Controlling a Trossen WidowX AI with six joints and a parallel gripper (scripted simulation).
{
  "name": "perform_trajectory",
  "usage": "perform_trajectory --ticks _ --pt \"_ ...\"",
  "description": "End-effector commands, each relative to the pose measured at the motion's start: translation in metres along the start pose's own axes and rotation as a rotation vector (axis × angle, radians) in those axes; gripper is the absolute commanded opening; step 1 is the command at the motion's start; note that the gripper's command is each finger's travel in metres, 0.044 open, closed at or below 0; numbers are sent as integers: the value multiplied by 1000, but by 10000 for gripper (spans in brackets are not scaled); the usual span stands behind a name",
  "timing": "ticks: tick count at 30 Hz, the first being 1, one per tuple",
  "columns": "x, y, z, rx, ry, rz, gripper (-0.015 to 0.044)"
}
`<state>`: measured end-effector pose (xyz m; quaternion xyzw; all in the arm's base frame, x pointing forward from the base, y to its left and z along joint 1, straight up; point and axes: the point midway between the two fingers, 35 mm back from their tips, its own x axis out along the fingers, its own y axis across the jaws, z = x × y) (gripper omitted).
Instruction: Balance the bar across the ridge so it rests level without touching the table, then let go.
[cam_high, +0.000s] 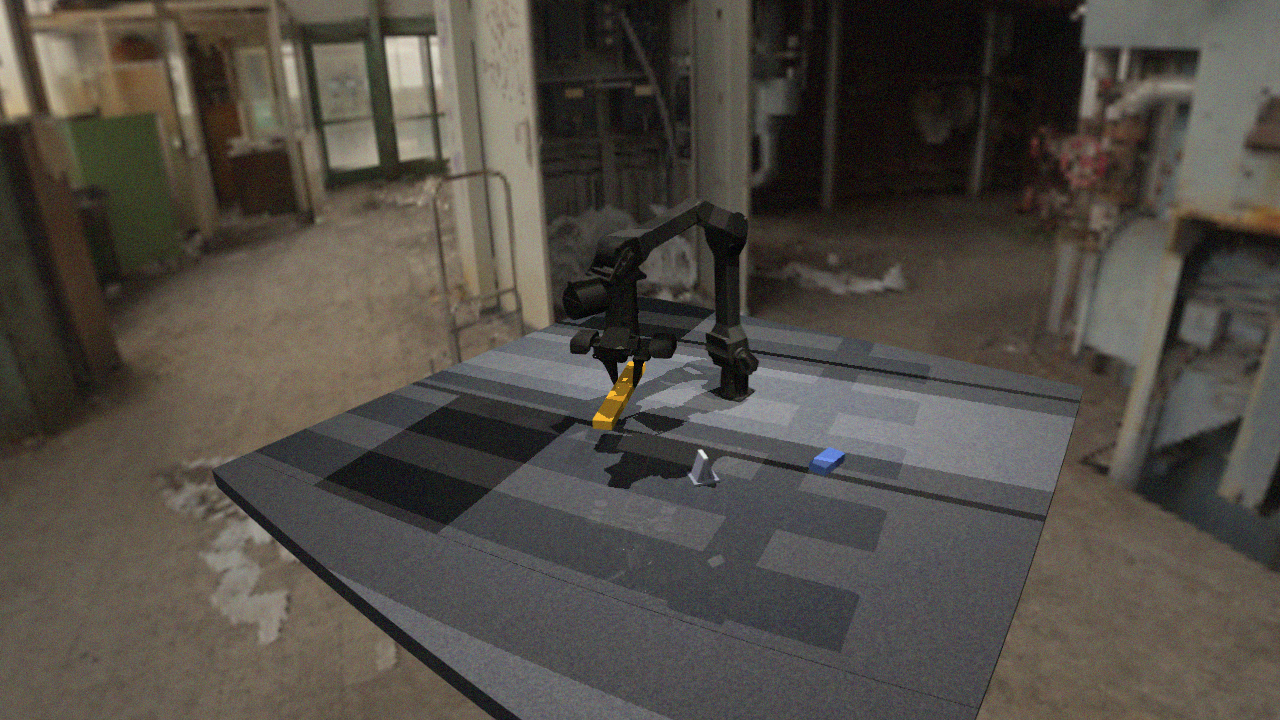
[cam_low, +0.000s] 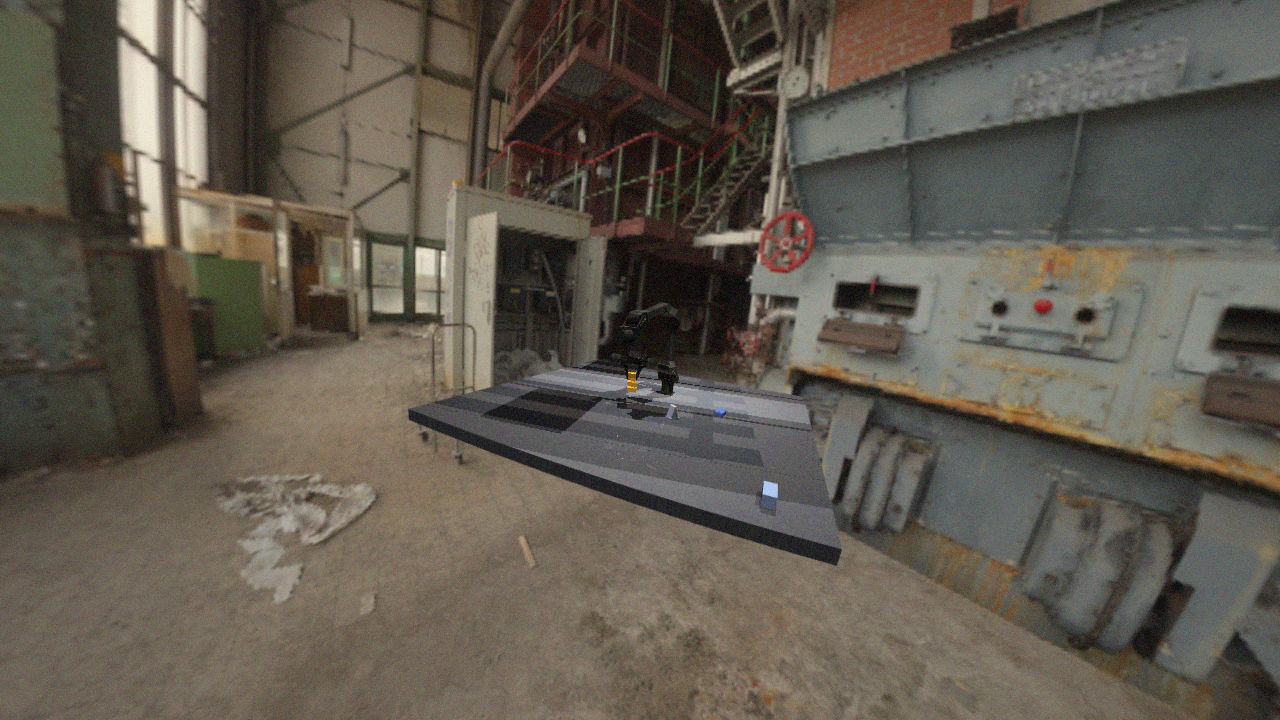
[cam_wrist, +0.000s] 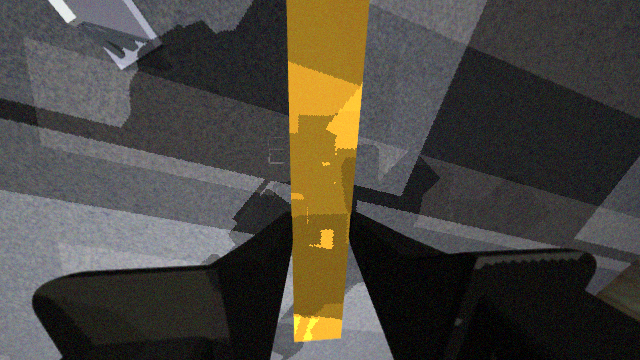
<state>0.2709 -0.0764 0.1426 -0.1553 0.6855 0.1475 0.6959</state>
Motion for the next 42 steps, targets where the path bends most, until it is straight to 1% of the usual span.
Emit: perform_trajectory --ticks 1,21,42 --pt "-2 10 14 97 -6 1 0" --pt "-3 67 60 494 -8 7 0" --pt "-5 139 94 866 -7 15 0"
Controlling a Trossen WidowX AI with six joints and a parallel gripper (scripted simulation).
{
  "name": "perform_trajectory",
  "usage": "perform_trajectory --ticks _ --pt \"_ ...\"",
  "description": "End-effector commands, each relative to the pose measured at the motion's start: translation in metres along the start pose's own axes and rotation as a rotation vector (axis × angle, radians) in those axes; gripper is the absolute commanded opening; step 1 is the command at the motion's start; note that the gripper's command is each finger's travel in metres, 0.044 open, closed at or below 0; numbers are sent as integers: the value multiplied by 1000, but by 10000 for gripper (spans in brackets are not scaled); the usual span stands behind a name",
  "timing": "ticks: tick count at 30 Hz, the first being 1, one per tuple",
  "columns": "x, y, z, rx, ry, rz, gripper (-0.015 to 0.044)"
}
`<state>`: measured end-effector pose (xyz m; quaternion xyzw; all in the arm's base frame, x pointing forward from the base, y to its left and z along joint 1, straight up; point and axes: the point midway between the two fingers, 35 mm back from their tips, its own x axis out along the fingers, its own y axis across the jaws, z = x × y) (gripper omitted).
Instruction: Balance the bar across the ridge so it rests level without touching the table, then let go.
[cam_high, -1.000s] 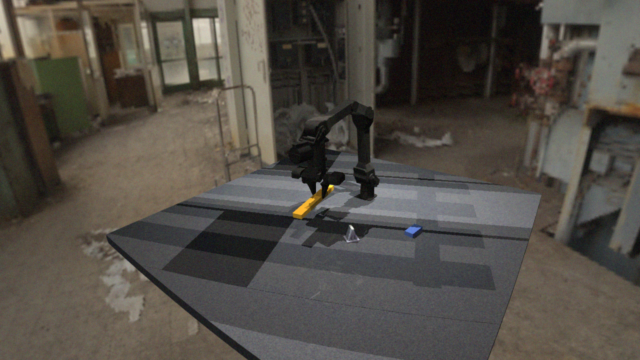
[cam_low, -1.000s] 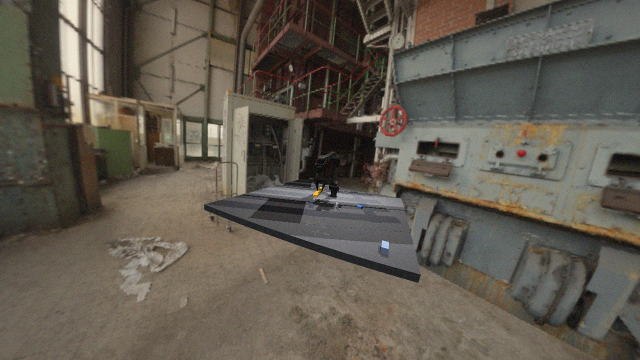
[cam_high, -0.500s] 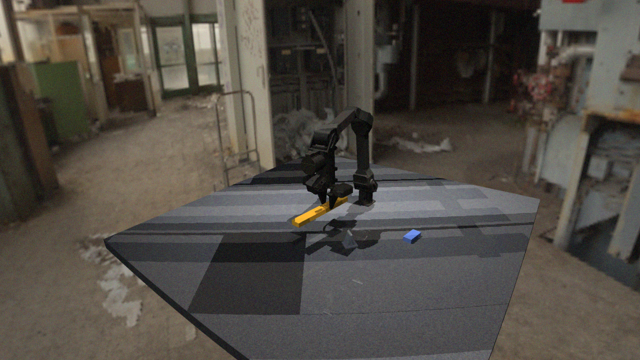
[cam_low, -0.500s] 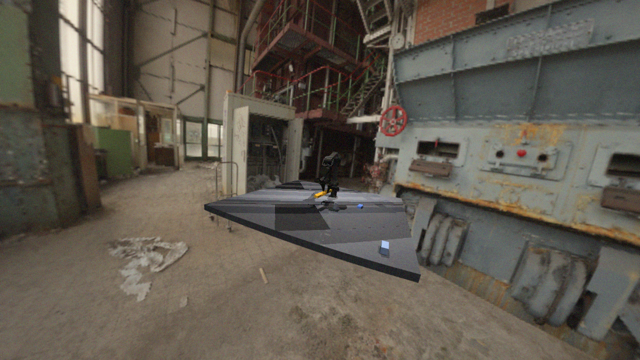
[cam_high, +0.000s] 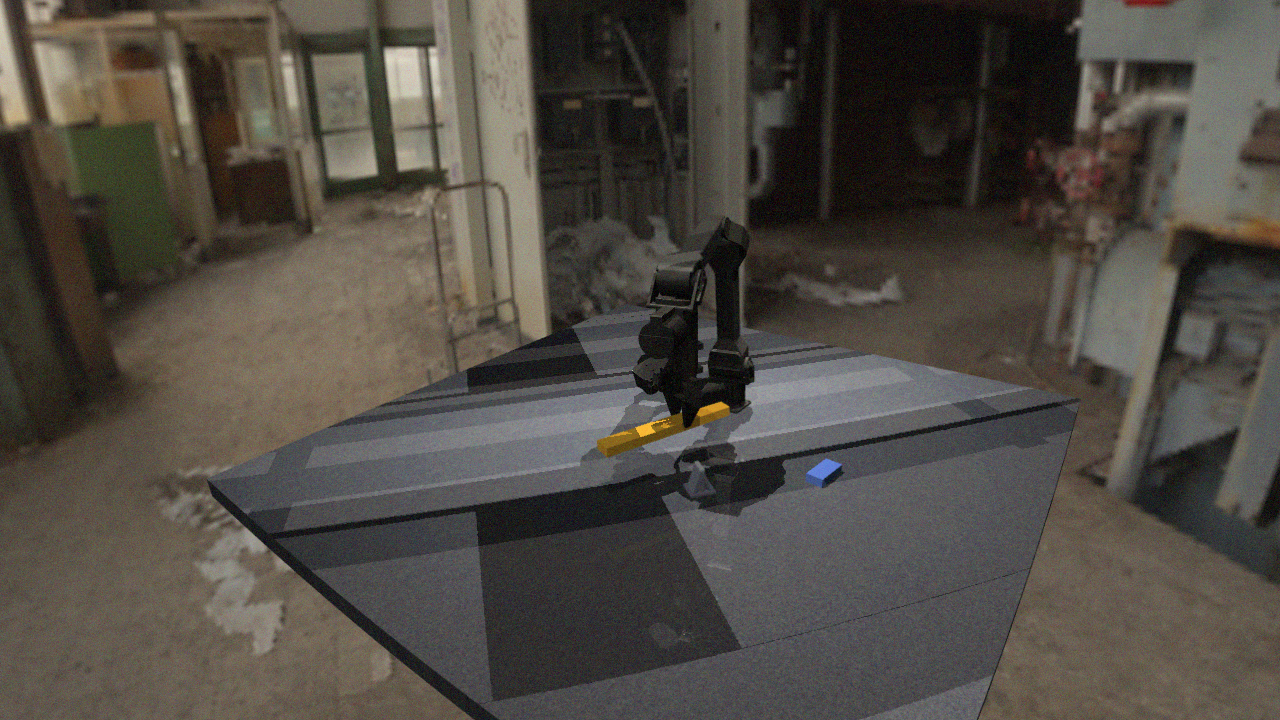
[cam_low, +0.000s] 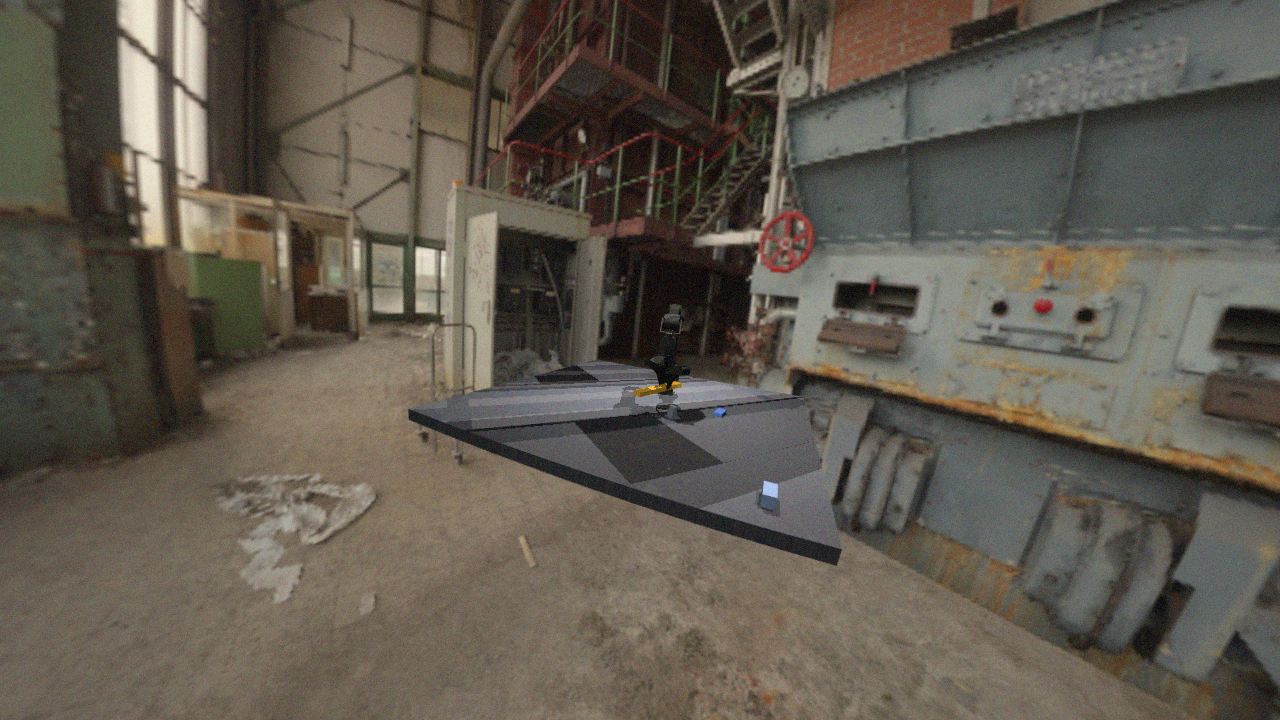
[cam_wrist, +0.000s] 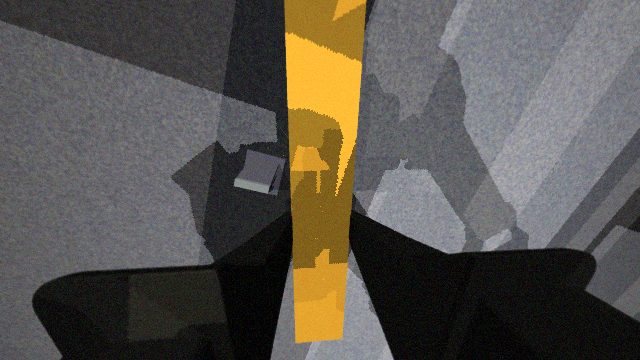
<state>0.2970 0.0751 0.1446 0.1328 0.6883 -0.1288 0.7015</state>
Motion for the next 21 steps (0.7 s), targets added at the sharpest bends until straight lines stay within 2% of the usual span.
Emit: perform_trajectory --ticks 1,14,21 --pt "-2 17 -6 79 -1 6 0" --pt "-2 59 -28 257 1 9 0" --pt "0 63 -29 263 1 10 0"
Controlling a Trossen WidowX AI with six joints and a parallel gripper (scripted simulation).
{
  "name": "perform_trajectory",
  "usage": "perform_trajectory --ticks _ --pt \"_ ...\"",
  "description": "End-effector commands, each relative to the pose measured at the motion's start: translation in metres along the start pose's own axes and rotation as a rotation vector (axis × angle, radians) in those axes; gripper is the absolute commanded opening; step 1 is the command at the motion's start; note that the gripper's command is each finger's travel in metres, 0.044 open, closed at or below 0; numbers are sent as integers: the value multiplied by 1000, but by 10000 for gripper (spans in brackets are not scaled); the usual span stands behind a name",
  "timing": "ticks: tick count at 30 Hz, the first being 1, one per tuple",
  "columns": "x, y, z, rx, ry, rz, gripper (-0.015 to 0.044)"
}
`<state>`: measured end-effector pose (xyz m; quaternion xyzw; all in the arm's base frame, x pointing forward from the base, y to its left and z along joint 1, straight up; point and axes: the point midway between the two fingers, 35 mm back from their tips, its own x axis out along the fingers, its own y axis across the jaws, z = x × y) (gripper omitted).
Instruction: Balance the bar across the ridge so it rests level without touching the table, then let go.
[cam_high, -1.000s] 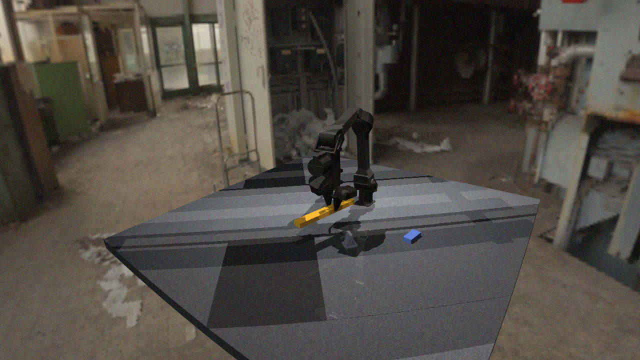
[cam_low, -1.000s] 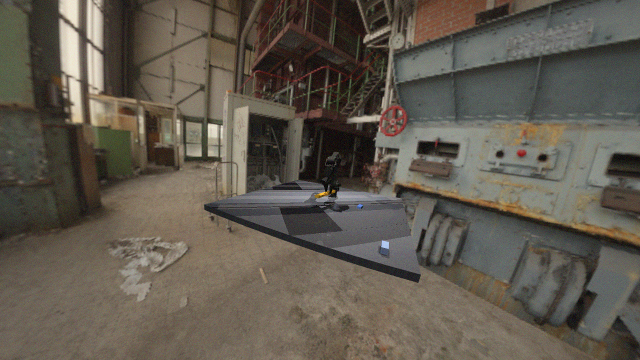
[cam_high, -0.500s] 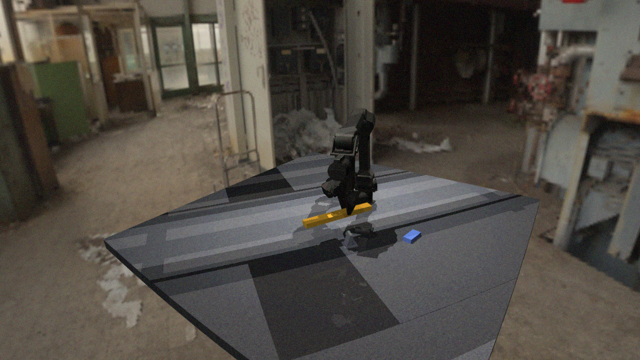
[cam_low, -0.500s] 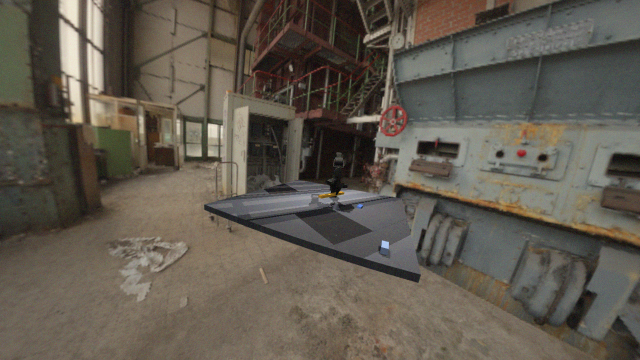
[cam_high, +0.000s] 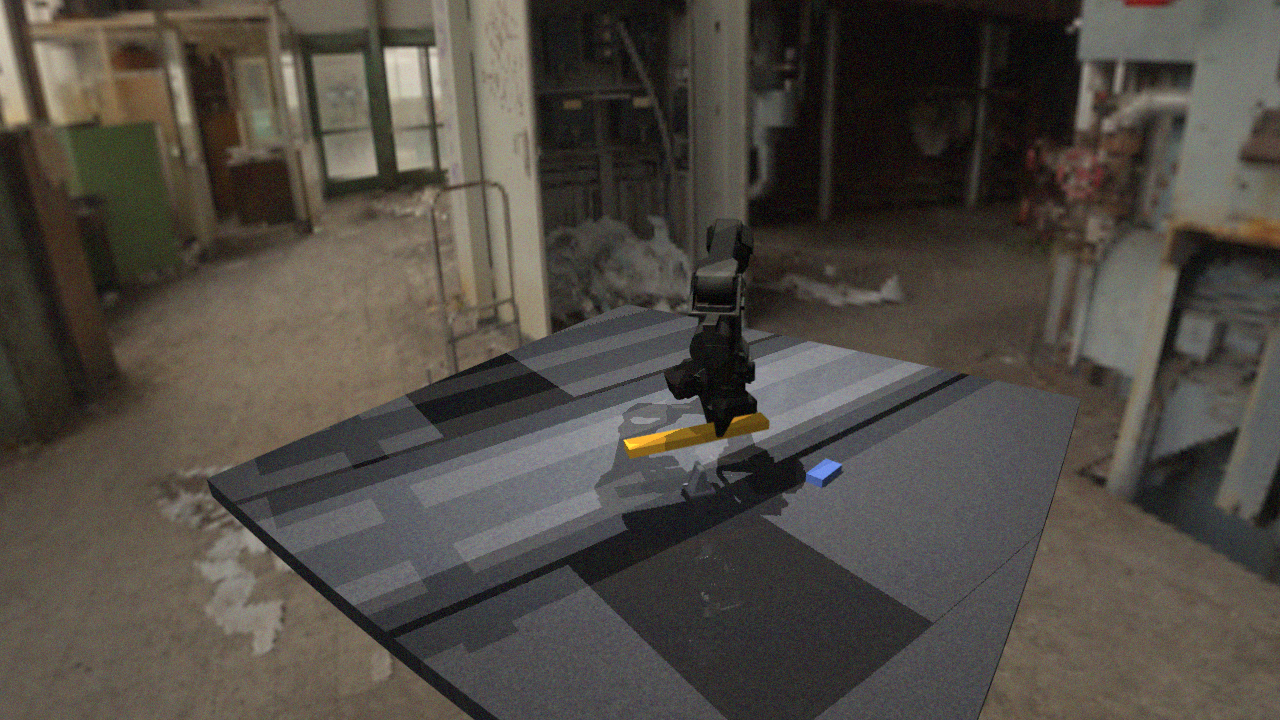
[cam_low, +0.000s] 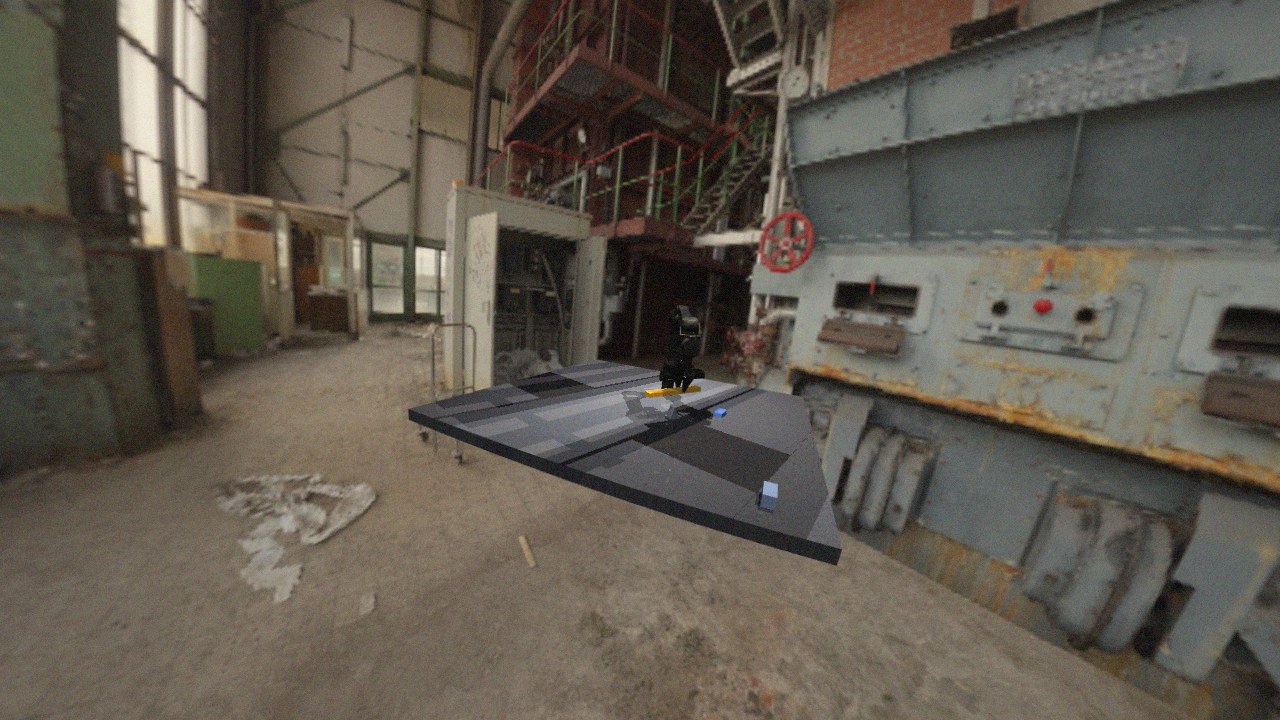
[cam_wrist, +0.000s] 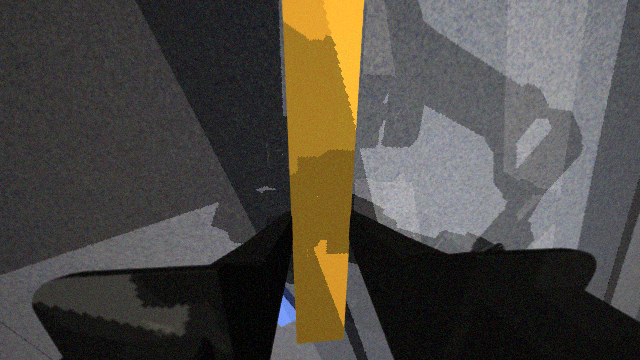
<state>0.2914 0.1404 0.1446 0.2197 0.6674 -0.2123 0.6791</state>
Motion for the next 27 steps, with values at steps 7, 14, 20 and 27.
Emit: perform_trajectory --ticks 7,14,20,27 --pt "11 6 -1 15 1 7 0" --pt "23 6 -1 15 1 7 0" --pt "33 6 -1 15 1 7 0" --pt "41 6 -1 15 1 7 0"
